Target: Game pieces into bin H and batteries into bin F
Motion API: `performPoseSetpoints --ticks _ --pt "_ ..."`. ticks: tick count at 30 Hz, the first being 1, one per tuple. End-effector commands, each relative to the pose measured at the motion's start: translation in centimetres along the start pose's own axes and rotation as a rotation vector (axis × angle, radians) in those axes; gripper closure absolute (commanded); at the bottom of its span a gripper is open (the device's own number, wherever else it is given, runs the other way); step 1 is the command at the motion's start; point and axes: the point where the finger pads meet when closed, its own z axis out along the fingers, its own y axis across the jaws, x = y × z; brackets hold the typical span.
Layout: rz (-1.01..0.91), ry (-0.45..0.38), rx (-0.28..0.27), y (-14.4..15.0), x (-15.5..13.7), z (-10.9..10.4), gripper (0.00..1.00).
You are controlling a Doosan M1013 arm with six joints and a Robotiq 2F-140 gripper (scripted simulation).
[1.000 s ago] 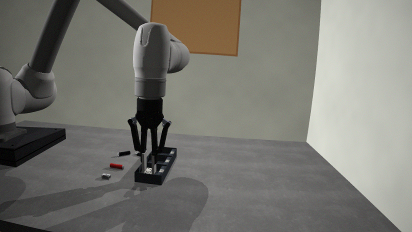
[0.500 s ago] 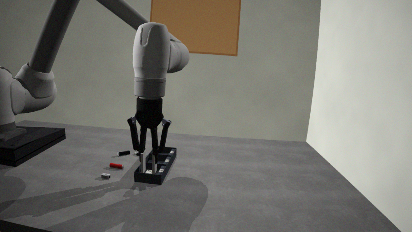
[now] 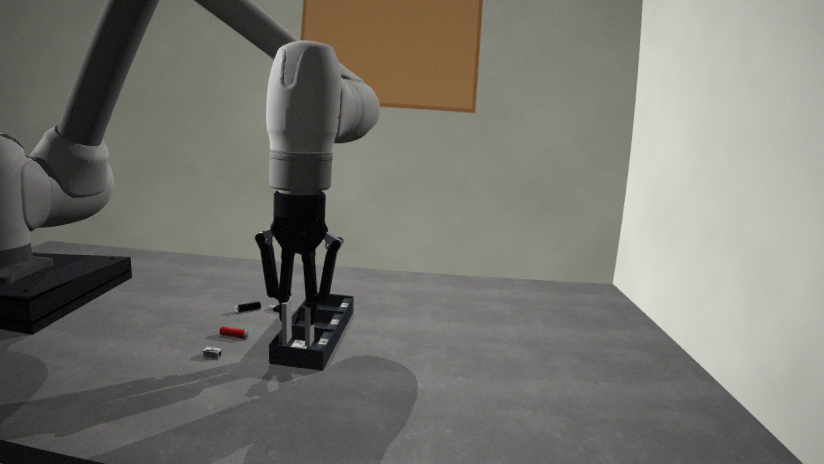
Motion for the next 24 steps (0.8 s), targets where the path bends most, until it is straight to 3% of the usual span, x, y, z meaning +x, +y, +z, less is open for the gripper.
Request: performPoseSetpoints --ticks 1,24 --pt "0.0 0.0 0.0 0.0 0.0 -0.1 0.81" --pt "0.0 0.0 0.0 0.0 0.0 -3.1 0.81"
